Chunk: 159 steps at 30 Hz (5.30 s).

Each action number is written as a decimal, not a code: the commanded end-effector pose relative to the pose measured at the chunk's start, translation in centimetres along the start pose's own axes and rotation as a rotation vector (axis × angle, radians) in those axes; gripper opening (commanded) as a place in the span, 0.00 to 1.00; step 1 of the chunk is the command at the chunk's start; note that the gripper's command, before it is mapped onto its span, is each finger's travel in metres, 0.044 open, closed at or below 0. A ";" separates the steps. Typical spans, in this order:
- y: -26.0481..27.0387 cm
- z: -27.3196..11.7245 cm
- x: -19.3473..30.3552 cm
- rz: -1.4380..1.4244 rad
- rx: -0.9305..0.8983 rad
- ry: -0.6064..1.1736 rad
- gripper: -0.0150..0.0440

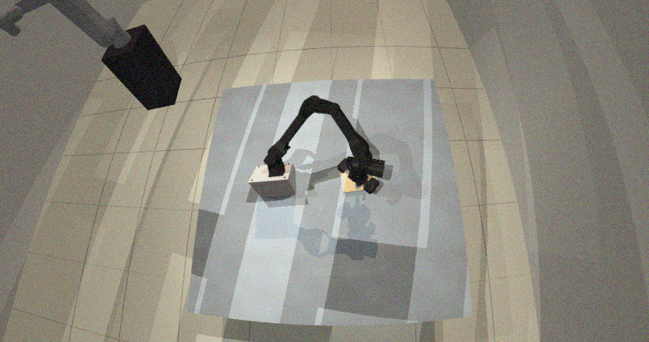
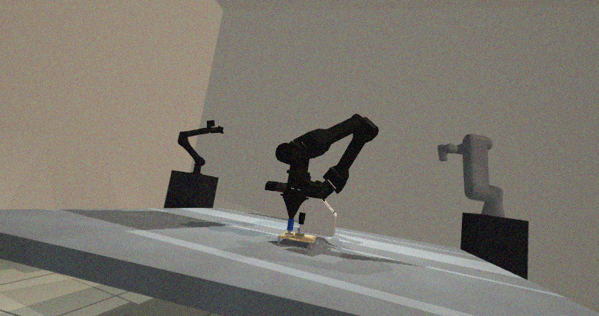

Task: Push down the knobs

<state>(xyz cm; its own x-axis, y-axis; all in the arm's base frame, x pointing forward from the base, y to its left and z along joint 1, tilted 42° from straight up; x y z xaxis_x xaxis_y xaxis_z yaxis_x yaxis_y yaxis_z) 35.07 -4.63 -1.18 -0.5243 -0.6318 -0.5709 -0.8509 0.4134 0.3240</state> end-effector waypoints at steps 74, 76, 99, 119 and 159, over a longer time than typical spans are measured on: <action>-0.5 -4.1 -2.4 1.228 0.041 0.044 0.25; -0.6 -4.2 -2.5 1.297 0.041 0.042 0.25; -0.9 -5.5 -3.8 2.097 0.034 0.018 0.25; -1.2 -6.7 -4.8 2.793 0.016 0.008 0.25; -1.2 -3.2 -5.3 3.123 0.002 0.011 0.25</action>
<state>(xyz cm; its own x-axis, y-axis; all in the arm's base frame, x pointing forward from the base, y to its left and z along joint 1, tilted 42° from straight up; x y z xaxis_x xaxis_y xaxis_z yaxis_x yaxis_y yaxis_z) 38.87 -4.22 4.26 0.5027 0.6457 0.5748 0.8641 -0.3947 -0.3123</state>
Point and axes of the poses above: the point midway between the two fingers, 35 mm back from their tips, its own z axis out along the fingers, its own y axis across the jaws, x = y × z, the point moved 7 cm from there along -z, back along the fingers, and after that the axes turned 14 degrees about -z, right-handed, at the moved point
